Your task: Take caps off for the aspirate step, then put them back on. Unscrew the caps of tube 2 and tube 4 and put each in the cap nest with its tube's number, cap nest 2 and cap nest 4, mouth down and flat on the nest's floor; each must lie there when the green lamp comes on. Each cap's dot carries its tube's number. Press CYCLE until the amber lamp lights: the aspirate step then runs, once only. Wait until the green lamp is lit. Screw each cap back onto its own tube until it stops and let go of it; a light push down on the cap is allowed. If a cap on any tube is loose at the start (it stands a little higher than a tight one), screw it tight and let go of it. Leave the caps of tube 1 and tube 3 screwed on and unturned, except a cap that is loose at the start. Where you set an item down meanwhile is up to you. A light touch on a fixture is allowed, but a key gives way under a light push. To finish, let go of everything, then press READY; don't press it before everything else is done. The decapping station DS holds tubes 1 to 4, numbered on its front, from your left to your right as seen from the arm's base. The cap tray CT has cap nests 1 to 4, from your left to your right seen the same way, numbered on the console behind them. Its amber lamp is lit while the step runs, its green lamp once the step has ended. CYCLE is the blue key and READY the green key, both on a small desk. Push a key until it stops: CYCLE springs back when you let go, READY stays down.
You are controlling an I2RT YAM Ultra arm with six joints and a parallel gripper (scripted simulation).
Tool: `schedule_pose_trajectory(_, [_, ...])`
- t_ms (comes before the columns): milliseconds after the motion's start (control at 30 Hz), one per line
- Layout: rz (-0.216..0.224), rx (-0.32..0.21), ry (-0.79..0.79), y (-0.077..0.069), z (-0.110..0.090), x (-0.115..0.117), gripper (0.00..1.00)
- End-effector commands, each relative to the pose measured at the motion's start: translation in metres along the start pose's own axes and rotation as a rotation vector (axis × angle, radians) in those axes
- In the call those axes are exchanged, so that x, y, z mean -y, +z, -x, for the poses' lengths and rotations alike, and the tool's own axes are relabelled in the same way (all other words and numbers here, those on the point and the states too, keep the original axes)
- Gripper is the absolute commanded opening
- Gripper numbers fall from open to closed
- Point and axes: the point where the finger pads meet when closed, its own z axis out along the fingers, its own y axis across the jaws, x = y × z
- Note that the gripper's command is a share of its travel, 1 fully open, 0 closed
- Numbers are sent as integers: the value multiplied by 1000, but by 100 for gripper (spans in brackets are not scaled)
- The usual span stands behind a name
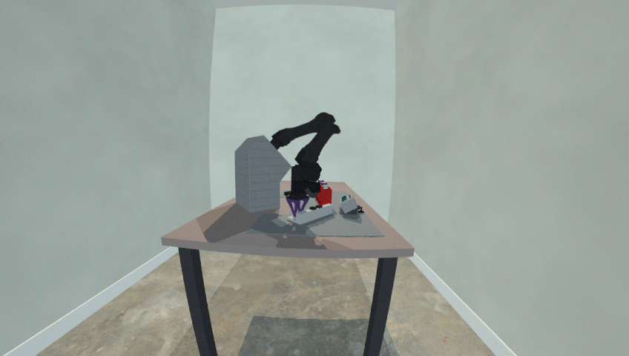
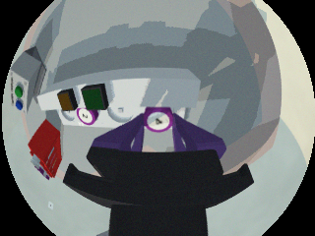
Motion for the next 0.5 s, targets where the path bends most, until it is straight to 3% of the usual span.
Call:
schedule_pose_trajectory(0, [-3,19,8,-5,6,3,0])
schedule_pose_trajectory(467, [-3,19,8,-7,6,4,0])
